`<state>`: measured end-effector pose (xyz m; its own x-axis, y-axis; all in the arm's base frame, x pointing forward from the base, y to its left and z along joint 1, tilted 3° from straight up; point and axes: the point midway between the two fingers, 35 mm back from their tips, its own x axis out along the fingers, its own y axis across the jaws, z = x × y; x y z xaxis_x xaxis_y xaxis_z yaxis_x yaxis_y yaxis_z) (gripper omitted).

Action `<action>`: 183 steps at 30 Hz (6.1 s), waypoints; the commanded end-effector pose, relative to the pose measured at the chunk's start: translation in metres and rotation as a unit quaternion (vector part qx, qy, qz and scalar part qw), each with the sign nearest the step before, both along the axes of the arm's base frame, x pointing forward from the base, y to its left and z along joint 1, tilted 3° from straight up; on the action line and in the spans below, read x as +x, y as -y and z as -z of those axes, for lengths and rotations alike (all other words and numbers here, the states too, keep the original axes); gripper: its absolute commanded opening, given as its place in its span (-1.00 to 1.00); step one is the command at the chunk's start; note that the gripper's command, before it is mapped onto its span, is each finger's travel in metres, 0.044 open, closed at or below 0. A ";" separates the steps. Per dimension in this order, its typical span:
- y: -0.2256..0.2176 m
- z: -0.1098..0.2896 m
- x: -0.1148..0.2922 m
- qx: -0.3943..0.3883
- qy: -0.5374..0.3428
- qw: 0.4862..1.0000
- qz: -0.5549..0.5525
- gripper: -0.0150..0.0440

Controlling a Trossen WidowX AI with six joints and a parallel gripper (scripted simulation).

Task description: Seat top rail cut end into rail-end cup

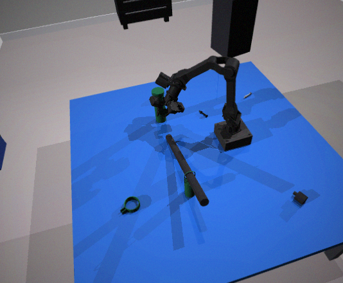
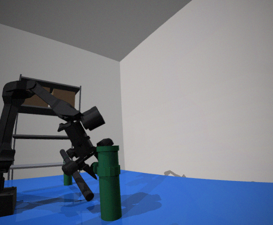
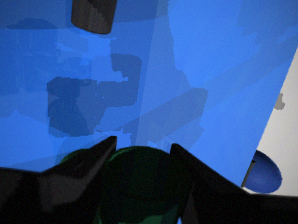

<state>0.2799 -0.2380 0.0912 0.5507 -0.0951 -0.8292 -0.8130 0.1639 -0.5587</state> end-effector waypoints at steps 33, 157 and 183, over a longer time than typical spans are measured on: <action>-0.037 -0.038 0.005 0.001 0.000 1.000 0.005 1.00; -0.201 0.063 0.043 0.058 -0.249 0.967 -0.003 0.91; -0.195 0.049 0.043 0.040 -0.253 0.967 0.004 -0.49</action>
<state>0.3209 -0.0376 0.0327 0.0641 0.0120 -0.9979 -0.9781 0.1992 -0.0605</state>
